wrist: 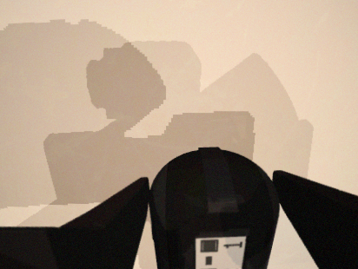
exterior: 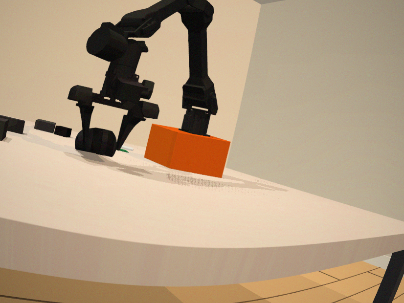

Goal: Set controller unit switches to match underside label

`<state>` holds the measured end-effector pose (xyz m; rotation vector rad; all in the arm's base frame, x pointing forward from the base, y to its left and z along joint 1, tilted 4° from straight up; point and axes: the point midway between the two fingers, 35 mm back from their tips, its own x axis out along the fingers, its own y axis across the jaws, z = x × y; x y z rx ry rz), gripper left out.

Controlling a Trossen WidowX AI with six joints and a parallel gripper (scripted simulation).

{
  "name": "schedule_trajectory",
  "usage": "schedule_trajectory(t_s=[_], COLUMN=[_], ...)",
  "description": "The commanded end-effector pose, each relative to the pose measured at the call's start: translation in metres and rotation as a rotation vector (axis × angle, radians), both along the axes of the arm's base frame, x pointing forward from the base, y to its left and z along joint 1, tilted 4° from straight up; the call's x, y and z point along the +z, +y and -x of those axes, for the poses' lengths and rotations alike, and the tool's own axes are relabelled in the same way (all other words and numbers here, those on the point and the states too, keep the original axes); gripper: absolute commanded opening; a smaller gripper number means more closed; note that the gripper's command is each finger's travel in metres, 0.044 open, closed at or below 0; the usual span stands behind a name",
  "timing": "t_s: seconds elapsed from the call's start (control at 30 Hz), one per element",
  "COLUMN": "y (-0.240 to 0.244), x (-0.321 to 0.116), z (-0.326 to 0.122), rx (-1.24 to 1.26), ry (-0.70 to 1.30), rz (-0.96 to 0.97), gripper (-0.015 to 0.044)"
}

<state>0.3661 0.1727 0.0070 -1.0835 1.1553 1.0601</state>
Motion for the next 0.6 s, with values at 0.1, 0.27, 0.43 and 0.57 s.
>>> schedule_trajectory(t_s=[0.1, 0.27, 0.43, 0.57], y=[-0.0023, -0.0021, -0.0020, -0.0012], x=[-0.0073, -0.0113, -0.0133, -0.0124], z=[0.0004, 0.0001, -0.0001, -0.0003], rx=[-0.009, -0.009, -0.009, -0.006], ry=[0.004, 0.004, 0.004, 0.003], rz=[0.010, 0.010, 0.010, 0.007], gripper=[0.0338, 0.0338, 0.0338, 0.0338])
